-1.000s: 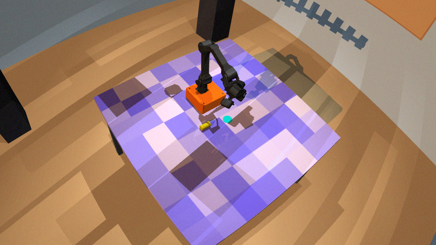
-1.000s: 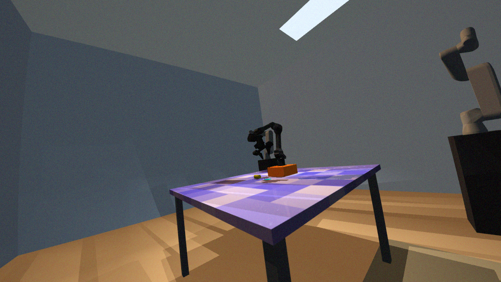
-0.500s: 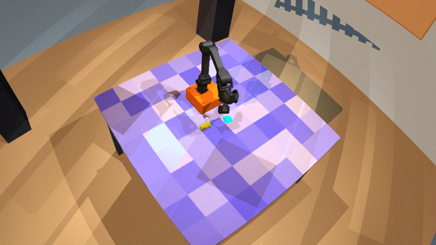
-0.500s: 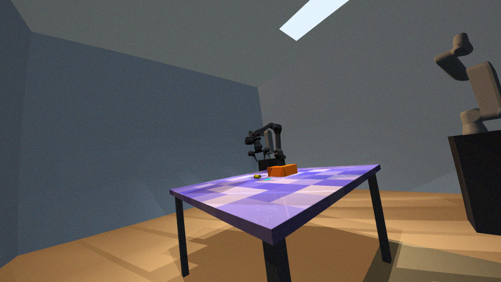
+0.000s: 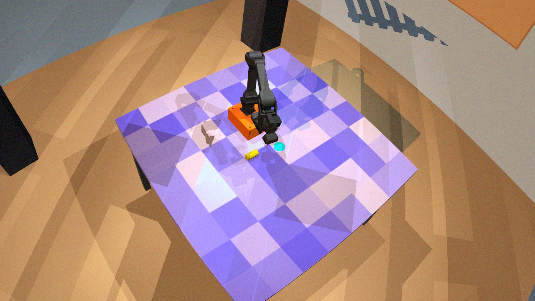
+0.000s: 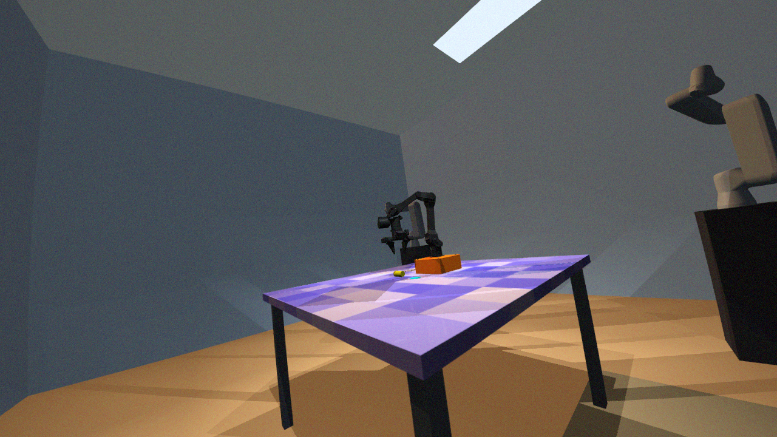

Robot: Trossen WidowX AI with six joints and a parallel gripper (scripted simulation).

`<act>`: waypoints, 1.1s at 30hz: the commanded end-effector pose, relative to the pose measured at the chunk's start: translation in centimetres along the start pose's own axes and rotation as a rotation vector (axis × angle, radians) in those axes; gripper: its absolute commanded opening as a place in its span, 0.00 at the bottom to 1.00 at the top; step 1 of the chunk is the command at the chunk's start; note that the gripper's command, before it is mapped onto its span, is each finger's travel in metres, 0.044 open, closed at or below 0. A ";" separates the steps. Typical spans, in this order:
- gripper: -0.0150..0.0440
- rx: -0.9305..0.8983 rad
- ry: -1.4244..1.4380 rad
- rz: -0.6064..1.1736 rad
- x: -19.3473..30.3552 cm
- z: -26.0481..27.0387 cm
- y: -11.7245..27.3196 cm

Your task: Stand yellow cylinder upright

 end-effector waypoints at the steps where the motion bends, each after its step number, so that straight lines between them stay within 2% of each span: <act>1: 0.78 -0.042 0.207 0.066 2.0 0.7 -0.6; 11: 0.78 -0.044 0.207 0.066 2.0 0.6 -0.8; 19: 0.78 -0.148 0.223 0.063 2.6 -0.2 -10.9; 26: 0.78 -0.157 0.225 0.063 2.6 -0.1 -11.7; 33: 0.47 -0.157 0.225 0.063 2.6 -0.1 -11.7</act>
Point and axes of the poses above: the point midway between the two fingers, 35 mm back from their tips, its own y axis back along the fingers, its own z axis across the jaws, x = y × z, the point moved 7 cm from there along y, back along the fingers, and after that the axes turned 4 degrees about y, right-handed, at the moved point
